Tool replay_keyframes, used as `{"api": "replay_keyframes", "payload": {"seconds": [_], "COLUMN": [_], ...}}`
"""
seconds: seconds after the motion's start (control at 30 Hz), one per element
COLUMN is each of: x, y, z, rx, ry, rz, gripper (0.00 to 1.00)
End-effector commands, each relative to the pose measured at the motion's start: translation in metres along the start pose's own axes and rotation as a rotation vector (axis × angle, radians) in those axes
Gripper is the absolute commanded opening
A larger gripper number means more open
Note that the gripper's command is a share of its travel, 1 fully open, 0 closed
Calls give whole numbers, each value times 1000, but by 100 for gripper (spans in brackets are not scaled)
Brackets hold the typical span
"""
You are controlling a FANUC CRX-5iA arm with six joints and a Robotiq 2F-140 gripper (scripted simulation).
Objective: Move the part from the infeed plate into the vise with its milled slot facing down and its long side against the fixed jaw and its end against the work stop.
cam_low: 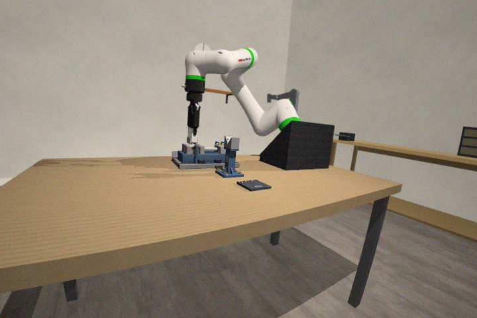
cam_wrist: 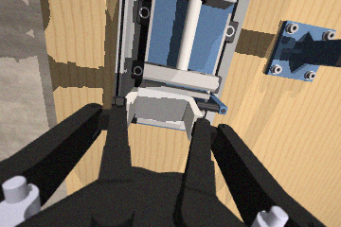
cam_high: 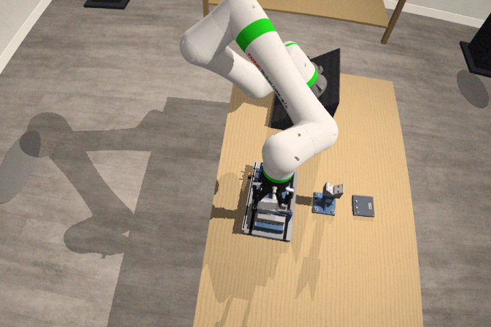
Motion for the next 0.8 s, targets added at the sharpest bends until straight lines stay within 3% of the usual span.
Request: {"api": "replay_keyframes", "payload": {"seconds": [0.0, 0.77], "x": [0, 6], "y": [0, 0], "z": [0, 0], "rx": [0, 0], "ry": [0, 0], "rz": [0, 0], "gripper": [0, 0]}}
Point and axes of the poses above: the point where the finger pads meet when closed, its own x axis out along the fingers, its own y axis across the jaws, z = x × y, the point moved 8 cm from there along -x, back along the fingers, and after that the axes turned 9 degrees about -x, right-handed, at the moved point
